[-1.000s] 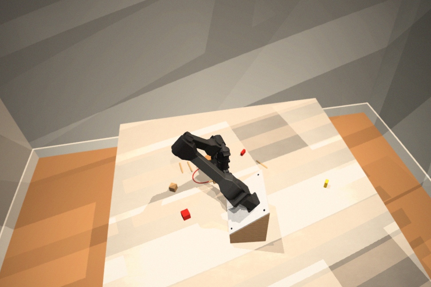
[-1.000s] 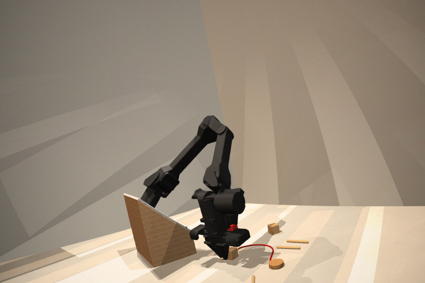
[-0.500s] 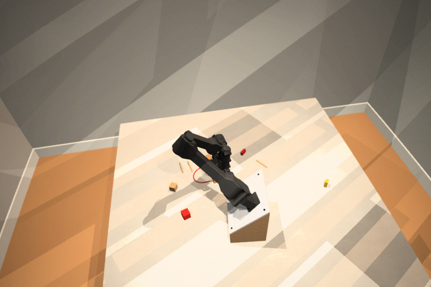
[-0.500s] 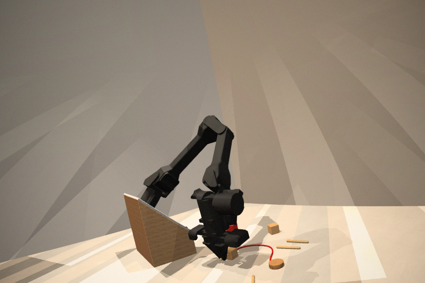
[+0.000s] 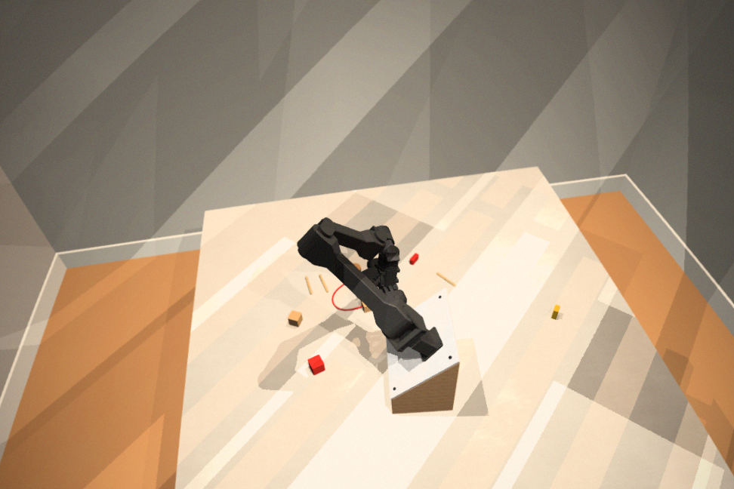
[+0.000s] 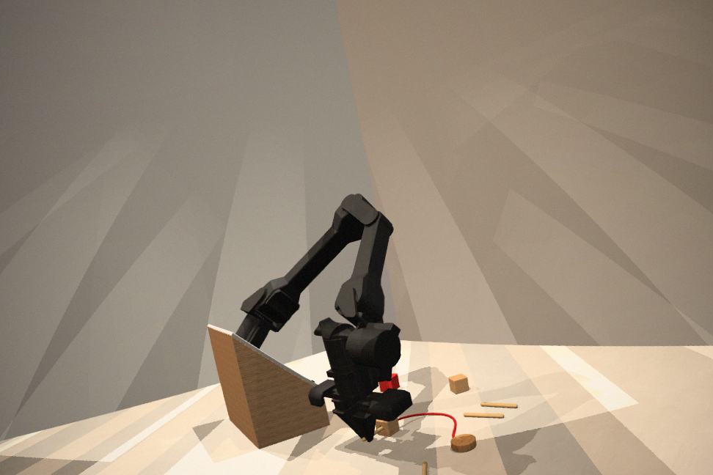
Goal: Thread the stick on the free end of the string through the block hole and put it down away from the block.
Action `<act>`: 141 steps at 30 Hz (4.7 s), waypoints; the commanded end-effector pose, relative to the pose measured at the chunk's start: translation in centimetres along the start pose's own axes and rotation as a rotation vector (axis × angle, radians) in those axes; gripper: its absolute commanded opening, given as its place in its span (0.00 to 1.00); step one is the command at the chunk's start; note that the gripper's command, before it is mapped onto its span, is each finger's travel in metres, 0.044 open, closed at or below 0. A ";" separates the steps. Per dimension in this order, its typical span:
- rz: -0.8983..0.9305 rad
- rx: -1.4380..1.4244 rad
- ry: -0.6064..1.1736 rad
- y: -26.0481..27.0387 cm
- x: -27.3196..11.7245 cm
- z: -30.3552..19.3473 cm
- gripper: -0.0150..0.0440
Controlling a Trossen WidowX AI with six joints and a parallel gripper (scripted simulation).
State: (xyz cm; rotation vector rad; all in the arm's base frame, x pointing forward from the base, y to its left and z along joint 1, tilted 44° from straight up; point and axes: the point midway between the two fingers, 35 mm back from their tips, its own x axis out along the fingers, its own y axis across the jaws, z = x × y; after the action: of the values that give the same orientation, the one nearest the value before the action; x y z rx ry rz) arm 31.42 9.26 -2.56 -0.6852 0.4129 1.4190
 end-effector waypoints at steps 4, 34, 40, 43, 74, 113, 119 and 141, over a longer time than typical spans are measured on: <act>0.001 -0.002 -0.005 -0.2 -0.2 -1.0 0.25; 0.026 0.000 -0.002 -0.4 -0.6 -4.5 0.25; 0.030 0.001 -0.002 -0.4 -0.6 -5.1 0.25; 0.032 0.001 -0.002 -0.4 -0.6 -5.4 0.25; -0.035 -0.005 -0.003 0.1 0.3 -7.5 0.25; -0.035 -0.005 -0.003 0.1 0.3 -7.5 0.25; -0.035 -0.005 -0.003 0.1 0.3 -7.5 0.25; -0.035 -0.005 -0.003 0.1 0.3 -7.5 0.25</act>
State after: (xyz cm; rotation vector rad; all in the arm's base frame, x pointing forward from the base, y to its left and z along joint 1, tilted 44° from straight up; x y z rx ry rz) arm 32.47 4.54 -8.06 -0.6945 0.3865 1.3855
